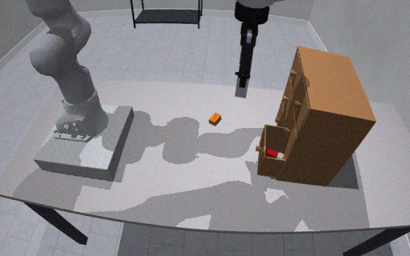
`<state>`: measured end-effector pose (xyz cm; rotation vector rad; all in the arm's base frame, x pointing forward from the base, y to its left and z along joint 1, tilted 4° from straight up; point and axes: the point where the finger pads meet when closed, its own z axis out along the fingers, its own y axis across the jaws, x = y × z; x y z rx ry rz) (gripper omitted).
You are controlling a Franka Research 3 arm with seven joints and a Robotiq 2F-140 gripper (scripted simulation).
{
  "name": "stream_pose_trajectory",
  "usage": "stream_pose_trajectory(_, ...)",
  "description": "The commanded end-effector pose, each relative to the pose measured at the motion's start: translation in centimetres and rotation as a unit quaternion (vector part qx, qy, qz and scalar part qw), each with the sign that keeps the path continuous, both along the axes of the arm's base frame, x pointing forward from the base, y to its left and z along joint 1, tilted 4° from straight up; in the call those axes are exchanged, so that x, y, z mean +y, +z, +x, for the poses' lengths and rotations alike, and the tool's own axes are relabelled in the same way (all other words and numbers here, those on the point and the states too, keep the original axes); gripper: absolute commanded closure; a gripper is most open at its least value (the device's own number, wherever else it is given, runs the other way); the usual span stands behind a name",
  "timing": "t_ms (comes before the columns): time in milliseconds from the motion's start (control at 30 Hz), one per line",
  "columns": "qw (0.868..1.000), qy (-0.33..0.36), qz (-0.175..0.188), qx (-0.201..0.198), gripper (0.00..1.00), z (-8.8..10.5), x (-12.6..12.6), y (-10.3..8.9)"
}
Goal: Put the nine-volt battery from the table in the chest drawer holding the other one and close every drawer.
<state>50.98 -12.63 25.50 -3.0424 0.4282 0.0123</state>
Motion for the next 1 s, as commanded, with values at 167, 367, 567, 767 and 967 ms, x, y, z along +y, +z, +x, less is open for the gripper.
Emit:
stream_pose_trajectory(167, 1.000, -0.023, 0.001, 0.001, 0.00, -0.2, 0.1, 0.0)
stream_pose_trajectory(367, 0.994, -0.113, 0.004, 0.007, 0.00, -1.1, 0.3, -0.2)
stream_pose_trajectory(567, 0.982, -0.187, 0.007, 0.012, 0.00, -1.8, 0.5, -0.3)
stream_pose_trajectory(767, 0.973, -0.231, 0.008, 0.016, 0.00, -2.2, 0.6, -0.4)
stream_pose_trajectory(967, 0.960, -0.280, 0.010, 0.019, 0.00, -2.7, 0.8, -0.5)
